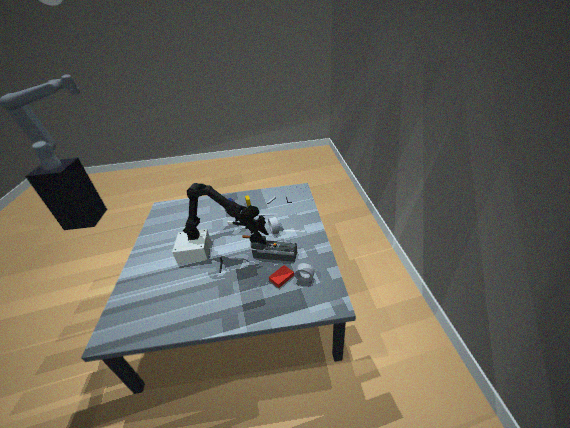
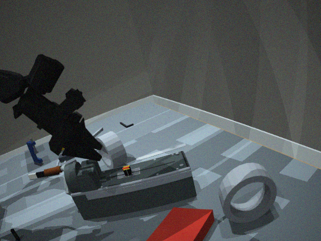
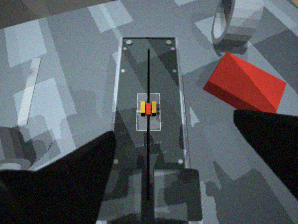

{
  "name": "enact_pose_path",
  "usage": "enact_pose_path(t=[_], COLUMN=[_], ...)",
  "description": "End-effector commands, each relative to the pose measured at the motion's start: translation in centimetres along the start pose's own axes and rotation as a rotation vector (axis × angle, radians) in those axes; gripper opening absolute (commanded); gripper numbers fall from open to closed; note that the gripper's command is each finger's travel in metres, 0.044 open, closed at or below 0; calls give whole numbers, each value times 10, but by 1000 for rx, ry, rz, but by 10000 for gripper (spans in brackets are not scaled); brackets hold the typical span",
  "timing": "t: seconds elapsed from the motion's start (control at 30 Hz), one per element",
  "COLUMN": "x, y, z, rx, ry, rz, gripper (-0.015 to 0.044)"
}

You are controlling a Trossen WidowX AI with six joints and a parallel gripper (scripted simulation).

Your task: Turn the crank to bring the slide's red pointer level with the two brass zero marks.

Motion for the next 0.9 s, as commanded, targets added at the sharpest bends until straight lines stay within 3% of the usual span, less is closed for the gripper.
enact_pose_path(t=[0.0,0.4,0.87], x=[0,36,-9], y=[0,1,20], z=[0,42,86], rx=[4,0,10], ry=[-3,-1,-33], rz=[4,0,-89], gripper=[440,440,440])
Point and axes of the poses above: the point midway between the two fingers, 35 mm back from their tips, its own z axis back along the fingers, its own y axis across the jaws, x = y × z, the point moved 8 cm from there along z, back along the fingers, and after that the axes turned 14 degrees about -z, right-handed, at the moved point
